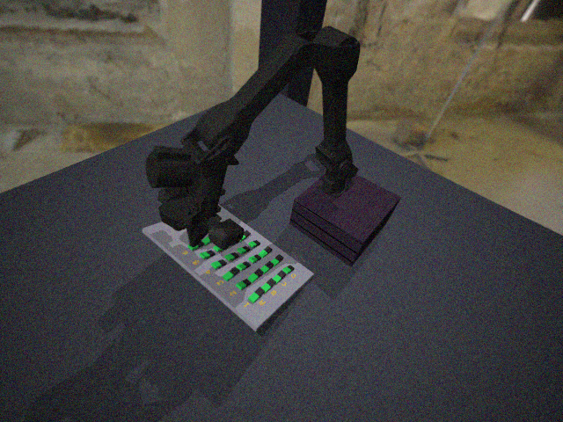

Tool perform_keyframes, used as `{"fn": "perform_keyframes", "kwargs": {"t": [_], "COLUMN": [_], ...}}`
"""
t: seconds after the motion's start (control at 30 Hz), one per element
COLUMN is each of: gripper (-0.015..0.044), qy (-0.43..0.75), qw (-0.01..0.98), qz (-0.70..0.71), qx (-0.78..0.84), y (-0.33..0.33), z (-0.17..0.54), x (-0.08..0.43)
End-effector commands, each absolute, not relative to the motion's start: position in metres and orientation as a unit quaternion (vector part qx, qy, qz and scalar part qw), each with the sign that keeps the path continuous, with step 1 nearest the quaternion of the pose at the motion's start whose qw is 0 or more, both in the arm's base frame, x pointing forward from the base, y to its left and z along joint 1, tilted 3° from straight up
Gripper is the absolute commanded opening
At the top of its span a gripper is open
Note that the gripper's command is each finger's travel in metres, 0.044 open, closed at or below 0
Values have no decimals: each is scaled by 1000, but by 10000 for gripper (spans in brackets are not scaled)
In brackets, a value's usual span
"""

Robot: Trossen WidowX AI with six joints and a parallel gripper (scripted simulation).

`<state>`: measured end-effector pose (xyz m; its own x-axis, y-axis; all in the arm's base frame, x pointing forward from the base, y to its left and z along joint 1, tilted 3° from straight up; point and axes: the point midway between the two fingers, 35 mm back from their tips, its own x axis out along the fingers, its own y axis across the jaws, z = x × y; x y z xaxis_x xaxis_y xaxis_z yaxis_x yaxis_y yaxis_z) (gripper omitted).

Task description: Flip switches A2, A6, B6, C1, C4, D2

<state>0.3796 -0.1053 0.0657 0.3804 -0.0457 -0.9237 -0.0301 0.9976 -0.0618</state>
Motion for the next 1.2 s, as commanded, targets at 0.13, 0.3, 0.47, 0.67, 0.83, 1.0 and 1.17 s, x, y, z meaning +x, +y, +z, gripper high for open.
{"fn": "perform_keyframes", "kwargs": {"t": [0.13, 0.3, 0.47, 0.67, 0.83, 1.0, 1.17], "gripper": [0, 0, 0, 0, 0, 0, 0], "qy": [557, 555, 546, 547, 548, 541, 537], "qw": [830, 831, 837, 836, 835, 840, 843], "qz": [-8, -5, -7, -7, -7, -7, -7], "qx": [-34, -34, -34, -35, -35, -35, -35], "y": [-106, -105, -103, -105, -106, -108, -108], "z": [64, 74, 123, 118, 99, 76, 66], "x": [380, 376, 353, 341, 301, 309, 313]}}
